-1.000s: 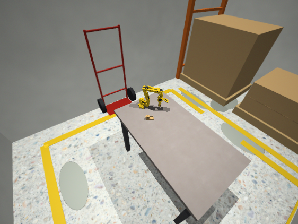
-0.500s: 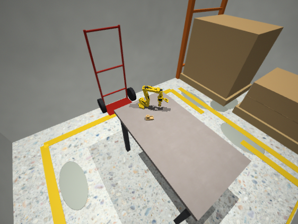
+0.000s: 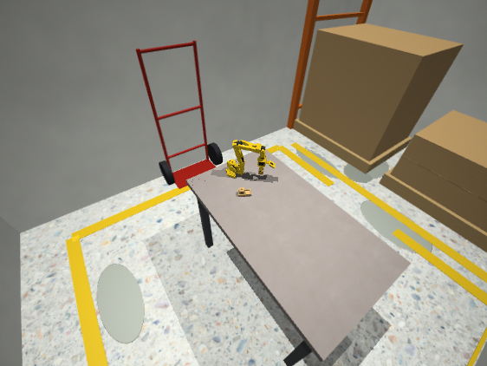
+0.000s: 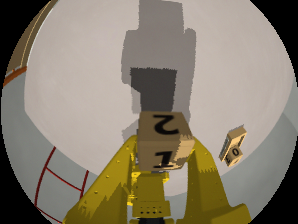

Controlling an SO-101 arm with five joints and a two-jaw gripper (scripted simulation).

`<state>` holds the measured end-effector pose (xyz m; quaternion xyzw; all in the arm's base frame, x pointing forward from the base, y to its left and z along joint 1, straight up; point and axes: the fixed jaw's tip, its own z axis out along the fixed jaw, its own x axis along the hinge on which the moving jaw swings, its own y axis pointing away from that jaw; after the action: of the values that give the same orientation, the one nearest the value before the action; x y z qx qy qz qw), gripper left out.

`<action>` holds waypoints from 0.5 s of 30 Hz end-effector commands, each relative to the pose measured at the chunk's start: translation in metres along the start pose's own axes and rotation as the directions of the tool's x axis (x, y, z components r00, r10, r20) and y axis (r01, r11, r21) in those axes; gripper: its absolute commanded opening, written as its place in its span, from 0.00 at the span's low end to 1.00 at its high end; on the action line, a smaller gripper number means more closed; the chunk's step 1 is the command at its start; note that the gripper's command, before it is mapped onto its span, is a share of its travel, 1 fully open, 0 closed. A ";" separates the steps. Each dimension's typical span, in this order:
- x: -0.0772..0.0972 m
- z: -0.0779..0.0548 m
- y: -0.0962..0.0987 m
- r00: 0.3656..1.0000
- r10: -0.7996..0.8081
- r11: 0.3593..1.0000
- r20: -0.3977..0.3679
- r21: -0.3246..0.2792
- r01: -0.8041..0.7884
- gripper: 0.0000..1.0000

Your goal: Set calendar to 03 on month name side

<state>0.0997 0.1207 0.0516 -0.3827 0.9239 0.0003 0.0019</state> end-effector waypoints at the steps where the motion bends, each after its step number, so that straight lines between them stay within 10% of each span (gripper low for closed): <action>1: -0.004 -0.004 0.001 0.999 0.002 1.000 0.044 -0.004 -0.002 0.00; 15: -0.004 0.002 0.001 0.999 0.002 1.000 0.044 -0.004 -0.002 0.00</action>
<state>0.0999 0.1210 0.0470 -0.3827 0.9239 0.0019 0.0054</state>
